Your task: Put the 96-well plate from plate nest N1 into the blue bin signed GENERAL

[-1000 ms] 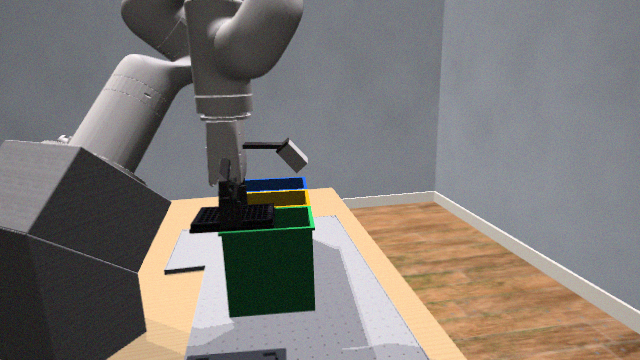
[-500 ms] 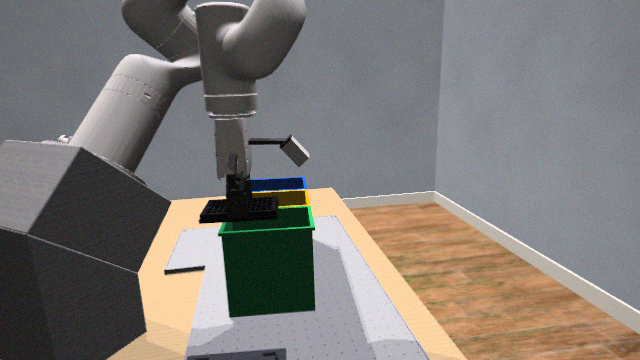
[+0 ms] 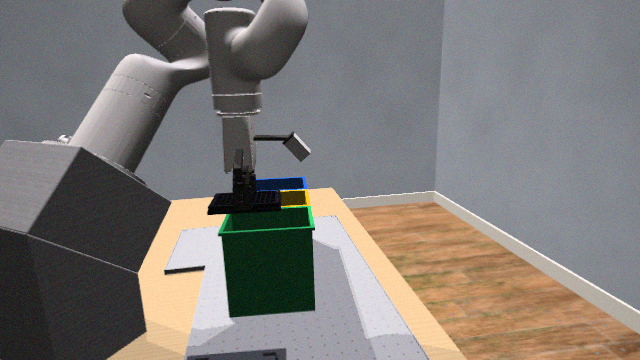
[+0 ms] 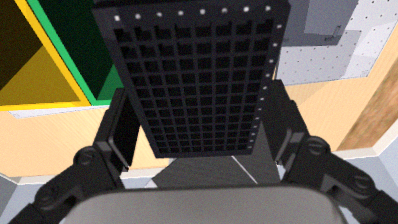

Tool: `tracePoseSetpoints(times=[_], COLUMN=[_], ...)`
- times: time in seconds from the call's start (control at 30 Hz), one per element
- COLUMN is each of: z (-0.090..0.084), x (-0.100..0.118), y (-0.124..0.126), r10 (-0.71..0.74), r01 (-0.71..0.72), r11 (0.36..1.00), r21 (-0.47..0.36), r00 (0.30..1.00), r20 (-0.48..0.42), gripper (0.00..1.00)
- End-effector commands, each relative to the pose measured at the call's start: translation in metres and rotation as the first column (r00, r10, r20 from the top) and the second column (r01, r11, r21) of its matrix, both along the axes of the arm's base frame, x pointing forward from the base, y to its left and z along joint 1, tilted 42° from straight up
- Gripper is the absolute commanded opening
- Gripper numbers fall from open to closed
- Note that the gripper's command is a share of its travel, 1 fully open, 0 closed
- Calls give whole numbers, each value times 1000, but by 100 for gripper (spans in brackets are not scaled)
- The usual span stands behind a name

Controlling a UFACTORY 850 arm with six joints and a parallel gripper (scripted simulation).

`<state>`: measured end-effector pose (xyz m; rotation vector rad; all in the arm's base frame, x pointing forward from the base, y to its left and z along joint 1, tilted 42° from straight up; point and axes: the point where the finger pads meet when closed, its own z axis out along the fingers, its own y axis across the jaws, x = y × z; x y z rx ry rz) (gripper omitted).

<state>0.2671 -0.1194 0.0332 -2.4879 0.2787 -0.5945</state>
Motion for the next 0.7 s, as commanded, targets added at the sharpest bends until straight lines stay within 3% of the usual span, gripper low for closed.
tracePoseSetpoints(times=[0.0, 0.67], z=[8, 43], x=[3, 13], y=[10, 58], r10=[-1, -1], r01=[1, 1], r11=[1000, 1000], r21=[-1, -1], r00=[1000, 1000], r20=[0, 0], gripper=[0, 0])
